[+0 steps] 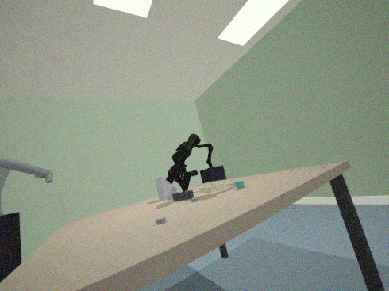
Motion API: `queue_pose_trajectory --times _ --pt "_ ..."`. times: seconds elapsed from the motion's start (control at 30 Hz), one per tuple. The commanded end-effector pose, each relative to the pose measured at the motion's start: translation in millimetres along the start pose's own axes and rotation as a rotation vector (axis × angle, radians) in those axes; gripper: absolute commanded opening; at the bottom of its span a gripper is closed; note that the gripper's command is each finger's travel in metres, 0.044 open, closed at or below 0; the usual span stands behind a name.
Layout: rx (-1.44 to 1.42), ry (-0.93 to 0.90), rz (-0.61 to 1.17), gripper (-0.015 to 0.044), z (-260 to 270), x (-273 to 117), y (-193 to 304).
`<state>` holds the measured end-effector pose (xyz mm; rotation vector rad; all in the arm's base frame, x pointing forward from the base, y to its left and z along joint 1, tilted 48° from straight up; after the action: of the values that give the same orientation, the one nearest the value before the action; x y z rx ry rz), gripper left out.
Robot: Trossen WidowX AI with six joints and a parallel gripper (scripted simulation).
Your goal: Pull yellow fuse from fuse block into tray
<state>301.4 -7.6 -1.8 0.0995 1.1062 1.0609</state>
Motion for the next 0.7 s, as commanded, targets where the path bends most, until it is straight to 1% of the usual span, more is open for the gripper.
queue_pose_trajectory --times 0.0,0.27,0.57,0.67 --pt "0.006 -0.002 0.003 0.0062 -0.4 4.4 0.7" --pt "0.006 -0.002 0.003 0.0062 -0.4 6.7 0.8" --pt "0.000 0.000 0.001 0.0002 -0.1 5.5 0.3" --pt "0.000 0.000 0.001 0.0000 -0.1 5.5 0.3"
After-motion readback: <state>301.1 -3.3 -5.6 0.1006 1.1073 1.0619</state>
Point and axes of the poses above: the point midway between the two fingers, 35 mm back from their tips, its own x axis out along the fingers, its own z axis across the jaws, y = z × x, the point moved 2 cm from there along -x, back along the fingers, and after that the axes turned 14 degrees about -x, right-handed, at the moved point
